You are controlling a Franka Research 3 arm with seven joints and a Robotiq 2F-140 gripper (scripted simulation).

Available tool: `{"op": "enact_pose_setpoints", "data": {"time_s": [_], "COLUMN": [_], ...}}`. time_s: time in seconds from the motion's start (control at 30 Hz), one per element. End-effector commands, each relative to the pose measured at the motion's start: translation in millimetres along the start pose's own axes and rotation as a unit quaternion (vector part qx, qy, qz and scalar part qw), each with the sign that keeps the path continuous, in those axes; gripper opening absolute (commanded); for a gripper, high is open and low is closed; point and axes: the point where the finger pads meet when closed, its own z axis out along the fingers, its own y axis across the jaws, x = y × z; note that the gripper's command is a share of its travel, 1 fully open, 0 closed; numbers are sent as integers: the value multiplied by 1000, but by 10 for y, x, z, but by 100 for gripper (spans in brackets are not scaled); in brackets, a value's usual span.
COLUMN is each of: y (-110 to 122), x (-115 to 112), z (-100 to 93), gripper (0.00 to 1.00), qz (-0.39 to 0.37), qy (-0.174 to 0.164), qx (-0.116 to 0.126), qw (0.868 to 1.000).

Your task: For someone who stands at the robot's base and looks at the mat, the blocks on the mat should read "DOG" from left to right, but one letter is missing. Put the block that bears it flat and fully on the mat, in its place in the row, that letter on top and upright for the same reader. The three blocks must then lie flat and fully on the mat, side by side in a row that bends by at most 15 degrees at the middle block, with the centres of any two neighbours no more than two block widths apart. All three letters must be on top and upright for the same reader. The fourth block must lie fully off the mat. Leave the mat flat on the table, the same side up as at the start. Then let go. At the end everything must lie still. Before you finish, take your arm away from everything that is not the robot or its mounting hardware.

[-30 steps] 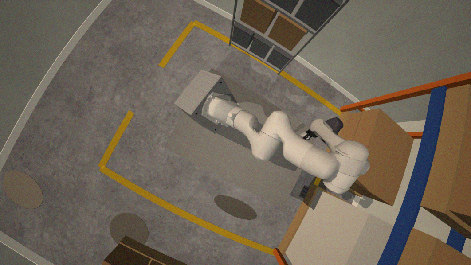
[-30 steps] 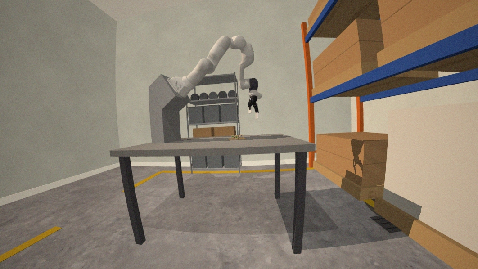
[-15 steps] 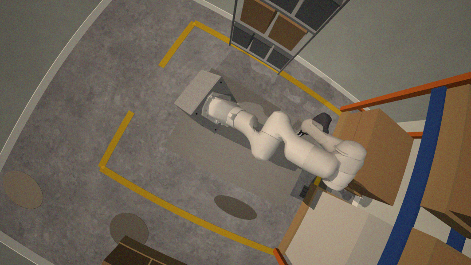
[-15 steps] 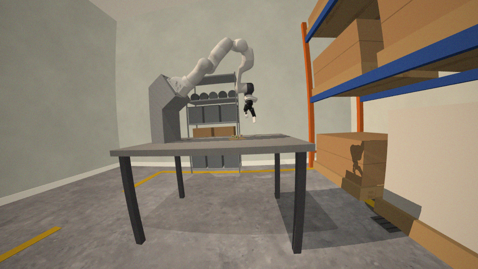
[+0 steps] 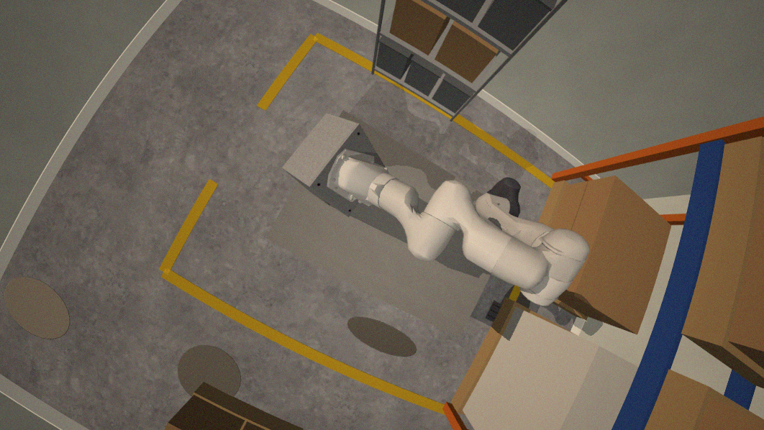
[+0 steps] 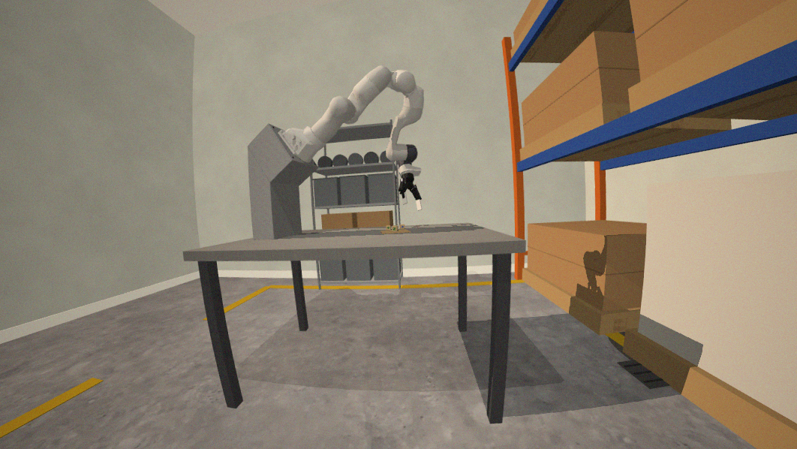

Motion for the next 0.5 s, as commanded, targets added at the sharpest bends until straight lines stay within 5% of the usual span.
{"op": "enact_pose_setpoints", "data": {"time_s": [0.0,0.47], "y": [5,43], "x": [-60,-485], "z": [51,199], "gripper": [100,100], "qz": [68,103], "qy": [11,14], "qx": [12,56], "qw": [998,993]}}
